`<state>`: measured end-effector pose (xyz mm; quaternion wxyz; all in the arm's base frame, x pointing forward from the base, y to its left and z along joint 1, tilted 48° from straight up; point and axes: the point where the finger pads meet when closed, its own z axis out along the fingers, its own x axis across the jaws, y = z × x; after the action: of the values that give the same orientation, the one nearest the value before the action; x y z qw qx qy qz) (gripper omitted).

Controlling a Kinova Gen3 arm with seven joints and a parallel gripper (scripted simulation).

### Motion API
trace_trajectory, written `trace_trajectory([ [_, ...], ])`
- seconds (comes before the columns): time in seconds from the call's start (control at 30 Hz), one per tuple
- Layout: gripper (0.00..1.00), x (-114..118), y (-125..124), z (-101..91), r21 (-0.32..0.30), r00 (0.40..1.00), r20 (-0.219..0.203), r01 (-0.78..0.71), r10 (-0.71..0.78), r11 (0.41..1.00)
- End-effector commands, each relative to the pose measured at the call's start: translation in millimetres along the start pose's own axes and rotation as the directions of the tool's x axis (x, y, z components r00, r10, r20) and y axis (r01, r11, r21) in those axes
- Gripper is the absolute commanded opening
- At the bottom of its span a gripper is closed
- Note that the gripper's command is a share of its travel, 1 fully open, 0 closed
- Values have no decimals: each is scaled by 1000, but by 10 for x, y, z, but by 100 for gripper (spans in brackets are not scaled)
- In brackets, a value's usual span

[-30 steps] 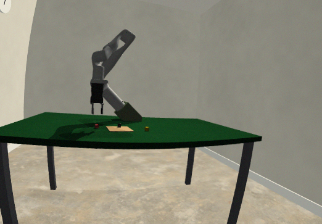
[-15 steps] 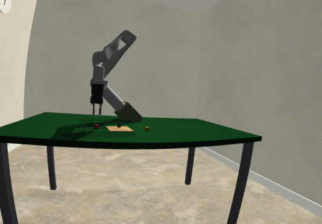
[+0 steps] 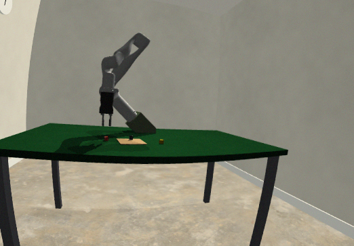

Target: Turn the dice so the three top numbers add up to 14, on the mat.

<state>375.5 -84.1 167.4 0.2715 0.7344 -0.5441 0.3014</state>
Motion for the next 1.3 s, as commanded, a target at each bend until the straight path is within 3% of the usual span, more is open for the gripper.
trace_trajectory([
  [0.0,70,0,-4,-4,1,1000,0,0,0,1000],
  [0.77,70,0,-4,12,1,1000,0,0,0,1000],
  [1.27,70,-3,-6,172,0,1000,0,-1,1,1000],
])
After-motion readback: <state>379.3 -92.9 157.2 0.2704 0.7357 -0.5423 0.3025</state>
